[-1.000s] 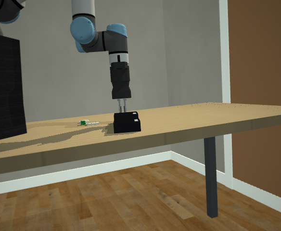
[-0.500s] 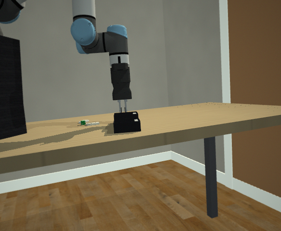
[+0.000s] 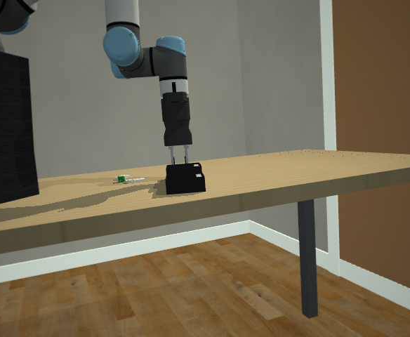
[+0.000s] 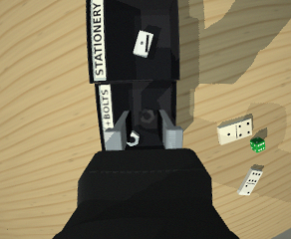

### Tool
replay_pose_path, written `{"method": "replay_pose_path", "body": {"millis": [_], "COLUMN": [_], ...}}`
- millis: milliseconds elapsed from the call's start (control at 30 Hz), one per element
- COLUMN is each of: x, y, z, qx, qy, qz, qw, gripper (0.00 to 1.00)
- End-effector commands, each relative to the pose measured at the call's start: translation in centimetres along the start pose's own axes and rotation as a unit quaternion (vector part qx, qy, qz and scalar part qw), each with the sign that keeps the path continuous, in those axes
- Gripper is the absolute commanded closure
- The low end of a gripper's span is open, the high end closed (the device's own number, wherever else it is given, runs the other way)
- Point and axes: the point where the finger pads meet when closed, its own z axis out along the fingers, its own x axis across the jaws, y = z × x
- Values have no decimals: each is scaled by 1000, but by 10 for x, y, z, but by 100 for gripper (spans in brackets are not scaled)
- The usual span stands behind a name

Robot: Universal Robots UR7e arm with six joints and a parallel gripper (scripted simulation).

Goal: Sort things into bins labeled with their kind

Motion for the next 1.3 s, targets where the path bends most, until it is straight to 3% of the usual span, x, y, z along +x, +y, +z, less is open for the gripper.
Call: {"method": "replay_pose_path", "body": {"millis": [0,933,1033,1267], "x": [-2,0,0,0], "y": [0,0,-1,0], "z": [0,-31,-44,-44], "qx": [0,0,0,0], "qy": [-1,-1,-1,-1], "qz": [0,0,1,0], "qw": [1000,1000,1000,1000], "gripper": [36,36,36,36]}}
